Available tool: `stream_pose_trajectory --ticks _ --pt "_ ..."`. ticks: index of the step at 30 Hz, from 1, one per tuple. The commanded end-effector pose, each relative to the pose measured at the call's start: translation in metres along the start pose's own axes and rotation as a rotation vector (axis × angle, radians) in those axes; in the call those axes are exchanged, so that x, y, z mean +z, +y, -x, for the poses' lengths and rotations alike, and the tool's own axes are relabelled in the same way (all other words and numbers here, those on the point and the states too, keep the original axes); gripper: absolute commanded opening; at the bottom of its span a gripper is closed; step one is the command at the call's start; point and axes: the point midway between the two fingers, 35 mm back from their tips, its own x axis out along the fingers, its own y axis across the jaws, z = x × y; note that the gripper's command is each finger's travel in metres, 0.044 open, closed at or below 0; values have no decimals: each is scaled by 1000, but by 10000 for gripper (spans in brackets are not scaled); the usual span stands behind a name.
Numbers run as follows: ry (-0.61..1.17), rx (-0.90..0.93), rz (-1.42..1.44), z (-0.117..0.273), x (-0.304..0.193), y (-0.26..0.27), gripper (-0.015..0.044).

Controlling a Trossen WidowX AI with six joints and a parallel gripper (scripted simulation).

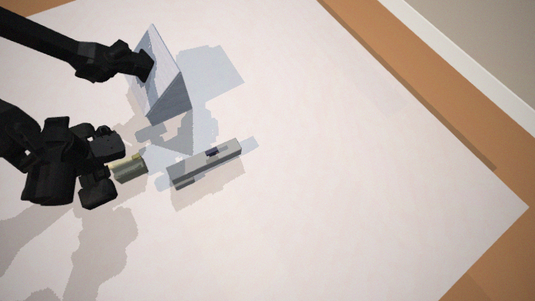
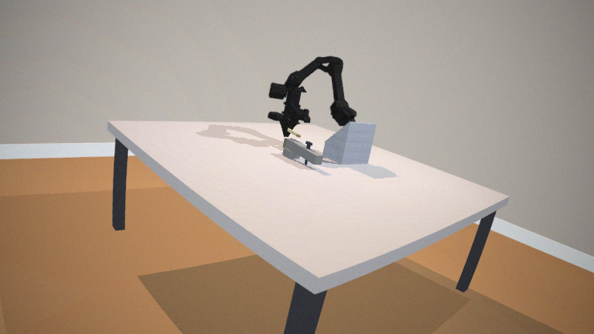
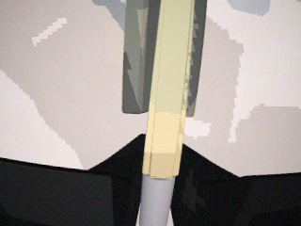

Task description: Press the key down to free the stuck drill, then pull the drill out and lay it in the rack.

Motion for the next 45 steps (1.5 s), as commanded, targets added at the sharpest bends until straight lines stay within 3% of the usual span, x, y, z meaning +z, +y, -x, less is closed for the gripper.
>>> stream_pose_trajectory --ticks 1,30,45 --pt "-4 -1 8 -7 1 0 0" --pt "-2 -1 8 -38 1 0 0" --pt "1 -2 3 -33 -1 0 394"
